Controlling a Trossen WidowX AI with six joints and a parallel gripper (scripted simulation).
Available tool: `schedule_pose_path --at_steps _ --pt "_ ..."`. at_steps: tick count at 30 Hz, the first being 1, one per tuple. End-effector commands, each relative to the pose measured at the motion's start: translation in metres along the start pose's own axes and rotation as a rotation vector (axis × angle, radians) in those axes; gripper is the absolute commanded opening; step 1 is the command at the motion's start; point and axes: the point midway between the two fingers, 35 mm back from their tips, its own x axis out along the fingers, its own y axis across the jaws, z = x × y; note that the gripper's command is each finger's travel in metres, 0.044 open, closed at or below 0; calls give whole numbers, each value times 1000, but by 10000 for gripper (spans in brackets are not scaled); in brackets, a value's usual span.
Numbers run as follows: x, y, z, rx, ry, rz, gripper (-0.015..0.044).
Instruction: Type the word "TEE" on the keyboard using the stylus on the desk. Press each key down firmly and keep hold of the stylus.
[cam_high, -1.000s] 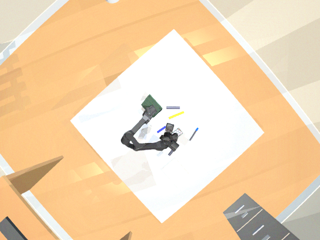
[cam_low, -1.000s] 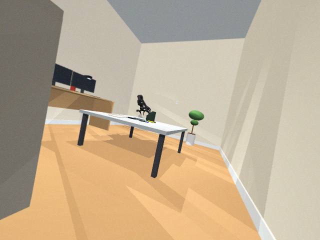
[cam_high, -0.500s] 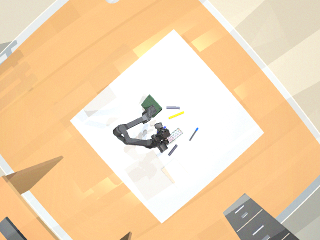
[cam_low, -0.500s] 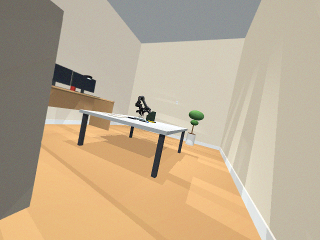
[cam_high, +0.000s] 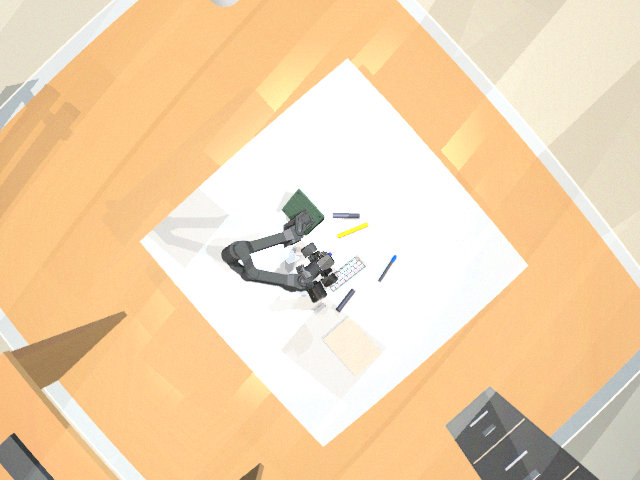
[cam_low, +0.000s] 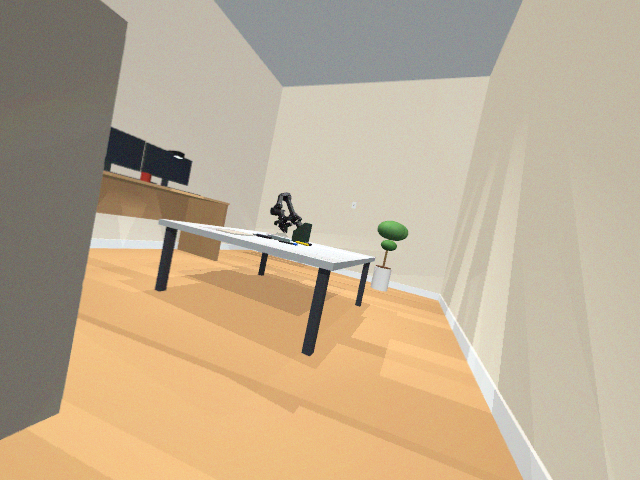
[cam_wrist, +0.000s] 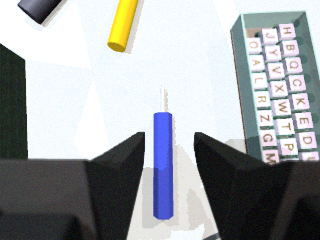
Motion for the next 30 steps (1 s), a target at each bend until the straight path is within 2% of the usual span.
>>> schedule_pose_path --at_steps 1,30 --pt "4 2 -1 -9 -4 5 150" --pt "22 3 -13 -9 -3 5 150"
